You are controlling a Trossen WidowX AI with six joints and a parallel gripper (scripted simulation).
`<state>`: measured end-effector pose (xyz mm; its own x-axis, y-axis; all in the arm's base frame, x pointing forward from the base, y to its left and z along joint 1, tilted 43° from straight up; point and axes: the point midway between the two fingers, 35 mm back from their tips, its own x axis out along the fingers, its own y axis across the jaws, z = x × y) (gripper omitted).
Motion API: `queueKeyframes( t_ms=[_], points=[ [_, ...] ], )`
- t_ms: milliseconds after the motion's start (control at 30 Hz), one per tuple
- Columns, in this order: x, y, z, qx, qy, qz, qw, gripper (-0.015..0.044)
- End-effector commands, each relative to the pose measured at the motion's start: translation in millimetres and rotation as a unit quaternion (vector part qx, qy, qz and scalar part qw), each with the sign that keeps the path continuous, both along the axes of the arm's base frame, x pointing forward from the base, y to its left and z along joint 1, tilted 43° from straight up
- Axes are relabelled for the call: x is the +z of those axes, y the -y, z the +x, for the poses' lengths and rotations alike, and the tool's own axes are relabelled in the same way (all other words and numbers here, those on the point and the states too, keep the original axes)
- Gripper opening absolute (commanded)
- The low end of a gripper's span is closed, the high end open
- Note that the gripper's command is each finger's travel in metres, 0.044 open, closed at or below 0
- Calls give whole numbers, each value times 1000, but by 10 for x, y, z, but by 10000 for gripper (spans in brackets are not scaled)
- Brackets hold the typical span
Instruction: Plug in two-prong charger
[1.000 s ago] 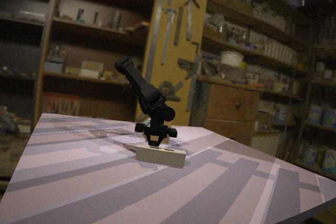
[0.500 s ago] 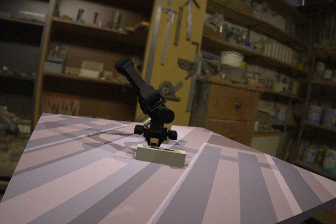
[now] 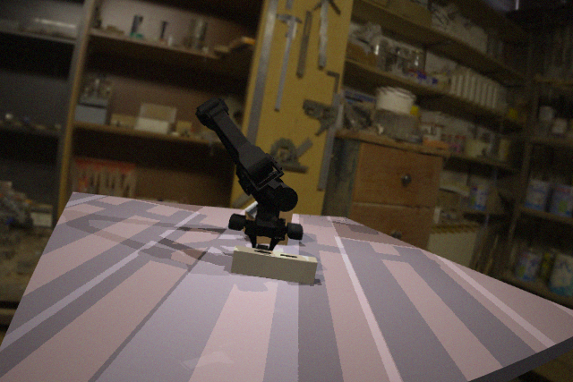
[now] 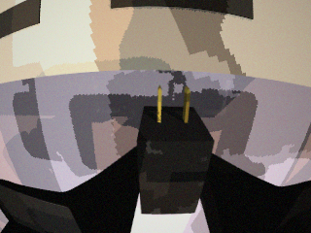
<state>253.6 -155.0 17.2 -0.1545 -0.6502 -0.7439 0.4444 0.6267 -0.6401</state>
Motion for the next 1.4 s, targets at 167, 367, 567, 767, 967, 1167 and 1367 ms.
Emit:
queueKeyframes(
  t_ms=[167,367,567,767,967,1167,1367],
  points=[
    [4,3,23,2,0,1,1000,0],
    [8,8,36,2,0,1,1000,0],
    [13,14,52,2,0,1,1000,0],
    [18,20,65,2,0,1,1000,0],
    [23,26,79,2,0,1,1000,0],
    [24,28,83,2,0,1,1000,0],
    [25,32,91,2,0,1,1000,0]
  ],
)
